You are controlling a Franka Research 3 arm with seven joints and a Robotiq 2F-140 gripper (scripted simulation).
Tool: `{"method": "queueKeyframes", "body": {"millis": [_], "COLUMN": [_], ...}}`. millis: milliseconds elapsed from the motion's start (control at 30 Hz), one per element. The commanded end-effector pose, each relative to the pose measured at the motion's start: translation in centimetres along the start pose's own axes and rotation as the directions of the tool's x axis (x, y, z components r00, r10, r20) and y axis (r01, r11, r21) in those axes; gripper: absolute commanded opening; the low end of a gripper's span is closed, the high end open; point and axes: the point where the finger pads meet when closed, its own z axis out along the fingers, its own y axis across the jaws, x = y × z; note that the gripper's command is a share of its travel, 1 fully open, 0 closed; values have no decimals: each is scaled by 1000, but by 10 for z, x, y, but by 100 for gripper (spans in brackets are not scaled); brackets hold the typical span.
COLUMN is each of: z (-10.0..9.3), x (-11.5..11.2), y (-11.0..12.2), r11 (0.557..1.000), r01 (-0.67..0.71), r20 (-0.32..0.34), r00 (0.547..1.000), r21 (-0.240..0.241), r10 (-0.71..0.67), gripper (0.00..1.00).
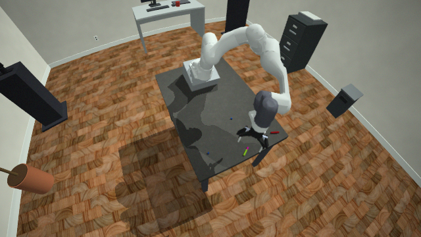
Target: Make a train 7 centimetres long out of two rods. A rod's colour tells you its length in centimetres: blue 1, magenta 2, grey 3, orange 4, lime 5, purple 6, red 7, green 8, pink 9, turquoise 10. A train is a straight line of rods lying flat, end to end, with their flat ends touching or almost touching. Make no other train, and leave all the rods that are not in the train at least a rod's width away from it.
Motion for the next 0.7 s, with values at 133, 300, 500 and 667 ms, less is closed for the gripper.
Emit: {"method": "queueKeyframes", "body": {"millis": [133,300,500,667], "z": [-32,-46,-62,-63], "x": [2,2,1,1], "y": [-1,-1,-1,-1], "r11": [1000,1000,1000,1000], "r01": [-7,-7,-7,-7], "r20": [-7,-7,-7,-7], "r00": [1000,1000,1000,1000], "r21": [3,3,3,3], "r10": [7,7,7,7], "gripper": [100,100,100,100]}}
